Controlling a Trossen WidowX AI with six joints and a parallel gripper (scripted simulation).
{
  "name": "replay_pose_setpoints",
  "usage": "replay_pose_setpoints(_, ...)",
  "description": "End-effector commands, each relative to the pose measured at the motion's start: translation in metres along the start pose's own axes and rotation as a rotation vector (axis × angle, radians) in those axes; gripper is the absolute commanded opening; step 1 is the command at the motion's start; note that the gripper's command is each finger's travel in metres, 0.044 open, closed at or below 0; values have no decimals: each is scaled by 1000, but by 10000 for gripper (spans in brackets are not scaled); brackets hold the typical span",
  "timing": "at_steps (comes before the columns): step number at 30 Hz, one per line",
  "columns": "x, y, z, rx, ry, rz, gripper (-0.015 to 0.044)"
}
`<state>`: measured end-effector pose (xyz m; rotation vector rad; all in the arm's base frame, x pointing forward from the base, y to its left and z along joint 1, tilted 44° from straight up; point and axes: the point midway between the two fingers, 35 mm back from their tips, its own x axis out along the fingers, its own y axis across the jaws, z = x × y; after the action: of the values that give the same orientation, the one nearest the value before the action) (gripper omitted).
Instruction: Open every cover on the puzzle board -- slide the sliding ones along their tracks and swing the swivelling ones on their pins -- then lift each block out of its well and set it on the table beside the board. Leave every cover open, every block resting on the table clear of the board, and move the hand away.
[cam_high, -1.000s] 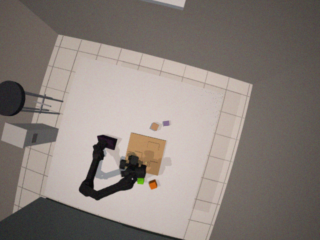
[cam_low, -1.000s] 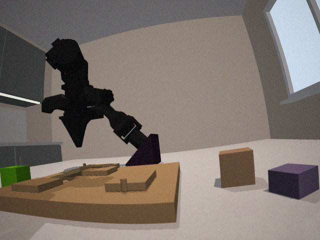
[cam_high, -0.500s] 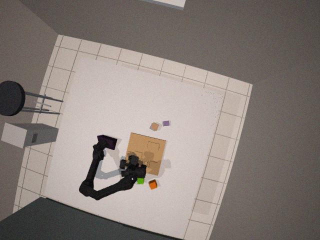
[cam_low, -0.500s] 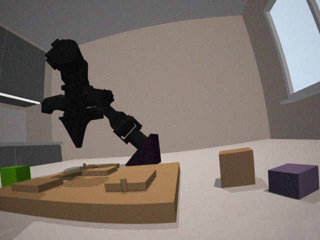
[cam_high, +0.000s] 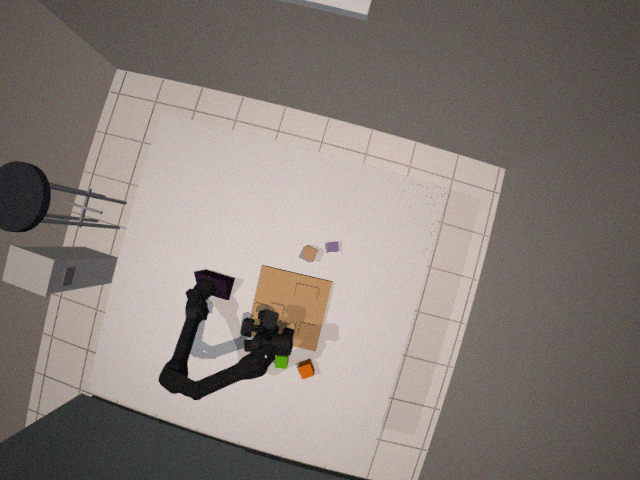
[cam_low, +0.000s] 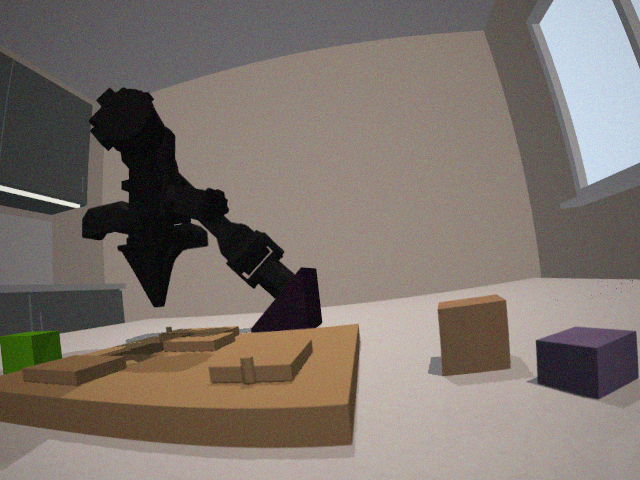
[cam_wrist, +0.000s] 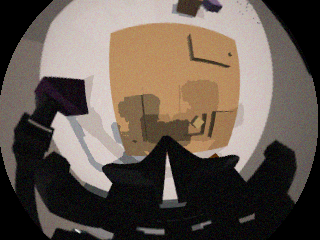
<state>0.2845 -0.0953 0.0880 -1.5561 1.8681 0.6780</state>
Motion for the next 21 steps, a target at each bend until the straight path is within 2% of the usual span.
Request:
replay_pose_setpoints(1,6,2,0,-7,4,5,0)
replay_pose_setpoints(21,26,2,0,-7,5,5,0)
